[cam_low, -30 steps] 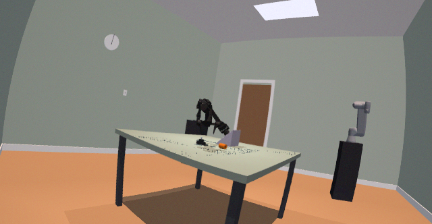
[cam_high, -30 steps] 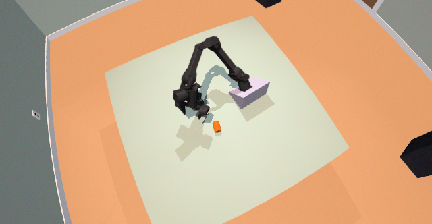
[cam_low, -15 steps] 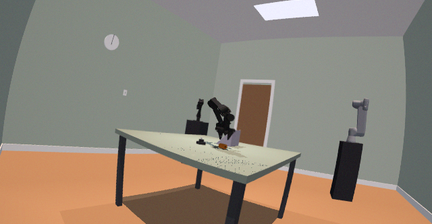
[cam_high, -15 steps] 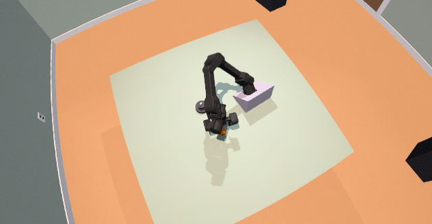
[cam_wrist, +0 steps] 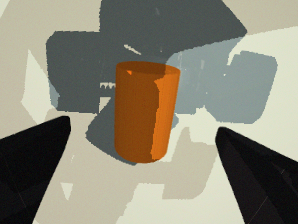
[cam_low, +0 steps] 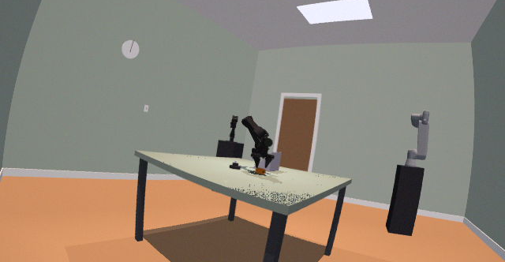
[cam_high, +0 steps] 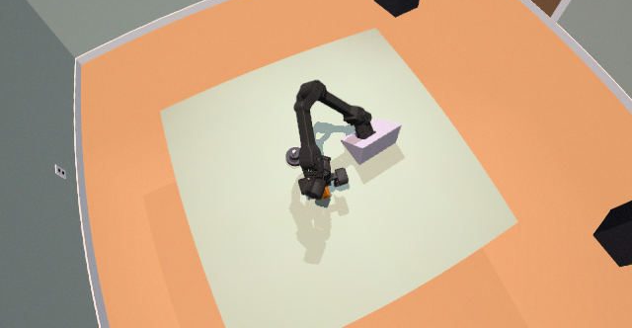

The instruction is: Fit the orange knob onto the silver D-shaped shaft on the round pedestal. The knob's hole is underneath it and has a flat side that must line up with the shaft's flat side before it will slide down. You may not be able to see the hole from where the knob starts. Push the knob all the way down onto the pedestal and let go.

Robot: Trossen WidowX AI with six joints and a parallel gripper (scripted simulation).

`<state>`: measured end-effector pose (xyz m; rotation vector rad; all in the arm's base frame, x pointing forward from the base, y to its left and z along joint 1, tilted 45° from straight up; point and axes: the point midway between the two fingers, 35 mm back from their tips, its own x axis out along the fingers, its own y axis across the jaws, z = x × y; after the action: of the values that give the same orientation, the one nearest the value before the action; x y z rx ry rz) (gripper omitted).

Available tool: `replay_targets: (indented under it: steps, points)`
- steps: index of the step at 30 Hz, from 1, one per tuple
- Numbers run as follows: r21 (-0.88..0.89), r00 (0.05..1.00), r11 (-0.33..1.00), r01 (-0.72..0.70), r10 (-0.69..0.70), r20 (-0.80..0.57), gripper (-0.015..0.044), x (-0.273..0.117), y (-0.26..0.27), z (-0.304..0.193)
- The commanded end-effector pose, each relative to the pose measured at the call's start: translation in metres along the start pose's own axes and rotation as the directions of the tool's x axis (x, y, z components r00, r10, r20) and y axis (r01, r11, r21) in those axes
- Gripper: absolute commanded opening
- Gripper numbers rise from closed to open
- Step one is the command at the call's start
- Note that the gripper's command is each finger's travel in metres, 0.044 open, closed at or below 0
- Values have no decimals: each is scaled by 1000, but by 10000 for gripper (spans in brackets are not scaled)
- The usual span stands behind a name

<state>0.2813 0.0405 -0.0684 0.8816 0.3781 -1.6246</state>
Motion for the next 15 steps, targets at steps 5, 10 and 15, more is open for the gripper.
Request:
replay_targets:
  steps: [5, 10, 15]
  points:
    - [-5, 1000, 1000, -5, 5, 5, 440, 13, 1, 0]
    - [-5, 1000, 1000, -5, 5, 5, 440, 21, 1, 1]
    - [-5, 1000, 1000, -5, 5, 6, 440, 29, 0, 2]
